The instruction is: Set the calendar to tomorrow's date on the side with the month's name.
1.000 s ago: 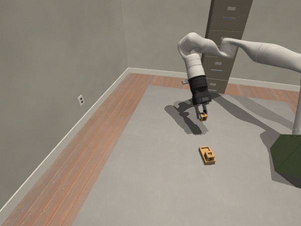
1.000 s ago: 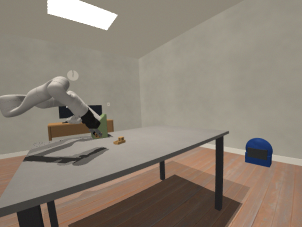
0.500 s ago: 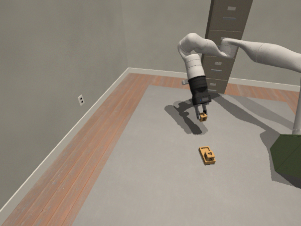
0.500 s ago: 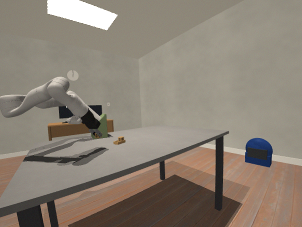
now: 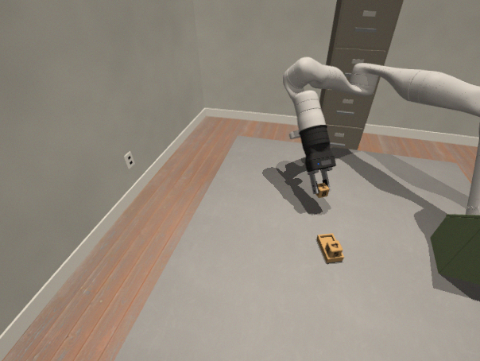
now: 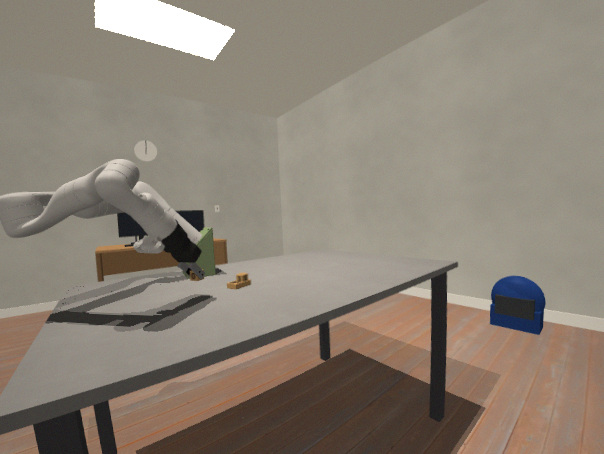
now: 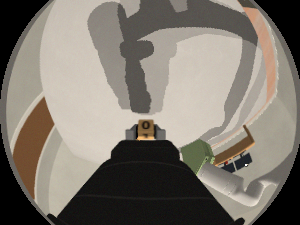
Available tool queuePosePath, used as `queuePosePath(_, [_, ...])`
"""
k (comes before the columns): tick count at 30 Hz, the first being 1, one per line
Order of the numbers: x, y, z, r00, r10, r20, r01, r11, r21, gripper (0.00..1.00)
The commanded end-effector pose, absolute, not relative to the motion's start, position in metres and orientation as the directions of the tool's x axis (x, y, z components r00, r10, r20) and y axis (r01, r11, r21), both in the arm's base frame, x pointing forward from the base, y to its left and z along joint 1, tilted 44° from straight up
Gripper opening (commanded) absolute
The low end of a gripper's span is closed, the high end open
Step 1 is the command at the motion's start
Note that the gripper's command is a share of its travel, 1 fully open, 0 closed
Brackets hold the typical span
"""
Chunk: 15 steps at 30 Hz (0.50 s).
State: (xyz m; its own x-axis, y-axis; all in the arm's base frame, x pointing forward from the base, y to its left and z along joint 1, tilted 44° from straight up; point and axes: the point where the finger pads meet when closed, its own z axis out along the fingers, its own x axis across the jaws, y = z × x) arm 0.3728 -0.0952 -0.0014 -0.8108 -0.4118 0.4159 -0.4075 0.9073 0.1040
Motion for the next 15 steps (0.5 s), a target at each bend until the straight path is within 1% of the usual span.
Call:
queuePosePath(1, [0.372, -0.098, -0.004, -0.811, -0.411, 0.417, -0.405, 0.908, 0.106, 0.57])
queuePosePath(15, [0.372, -0.112, -0.02, -0.811, -0.411, 0.417, -0.405, 0.908, 0.106, 0.57])
